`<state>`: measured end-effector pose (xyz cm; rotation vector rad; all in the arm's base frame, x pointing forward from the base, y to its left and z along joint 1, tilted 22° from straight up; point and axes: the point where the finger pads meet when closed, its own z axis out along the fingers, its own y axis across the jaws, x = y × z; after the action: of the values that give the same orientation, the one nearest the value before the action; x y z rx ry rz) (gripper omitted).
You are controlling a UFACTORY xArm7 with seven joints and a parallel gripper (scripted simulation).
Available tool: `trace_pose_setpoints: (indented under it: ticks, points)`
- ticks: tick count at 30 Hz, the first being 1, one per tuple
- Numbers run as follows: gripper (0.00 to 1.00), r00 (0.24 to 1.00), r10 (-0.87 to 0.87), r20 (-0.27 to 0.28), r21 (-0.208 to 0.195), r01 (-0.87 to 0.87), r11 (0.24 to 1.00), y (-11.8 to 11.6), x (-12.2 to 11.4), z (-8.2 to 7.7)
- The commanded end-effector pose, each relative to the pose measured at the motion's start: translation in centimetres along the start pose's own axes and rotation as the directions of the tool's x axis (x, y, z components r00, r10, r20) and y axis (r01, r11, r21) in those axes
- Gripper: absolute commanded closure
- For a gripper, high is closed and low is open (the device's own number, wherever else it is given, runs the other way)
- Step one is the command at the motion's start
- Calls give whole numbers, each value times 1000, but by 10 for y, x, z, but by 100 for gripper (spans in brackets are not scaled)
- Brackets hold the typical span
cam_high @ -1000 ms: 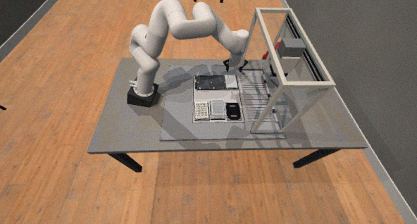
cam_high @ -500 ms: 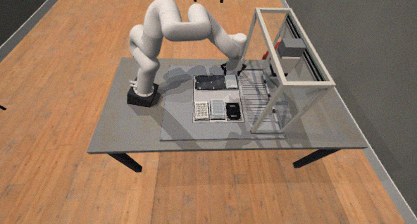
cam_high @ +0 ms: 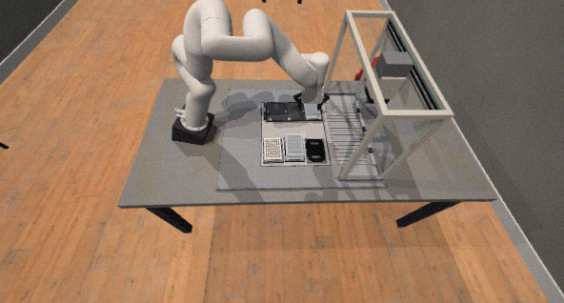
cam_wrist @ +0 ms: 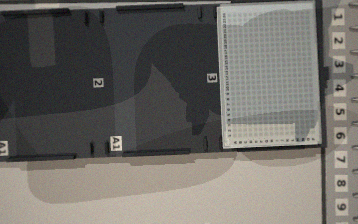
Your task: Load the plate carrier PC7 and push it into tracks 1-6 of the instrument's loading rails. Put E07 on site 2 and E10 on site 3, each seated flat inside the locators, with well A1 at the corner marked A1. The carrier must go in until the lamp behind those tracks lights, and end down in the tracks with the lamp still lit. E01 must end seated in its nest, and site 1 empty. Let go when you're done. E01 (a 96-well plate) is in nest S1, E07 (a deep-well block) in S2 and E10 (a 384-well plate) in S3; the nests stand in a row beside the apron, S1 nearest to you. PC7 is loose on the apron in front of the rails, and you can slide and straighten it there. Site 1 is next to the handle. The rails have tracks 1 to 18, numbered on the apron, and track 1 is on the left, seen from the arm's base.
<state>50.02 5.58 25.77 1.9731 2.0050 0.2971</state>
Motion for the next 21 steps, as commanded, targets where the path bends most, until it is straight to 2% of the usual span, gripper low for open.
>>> trace_pose_setpoints:
  ticks: [1,21]
  points:
    - [0,1000,2,-1,-5,-2,1000,-7,-19,-4]
    - [0,1000,2,0,-5,-2,1000,-46,-100,-14]
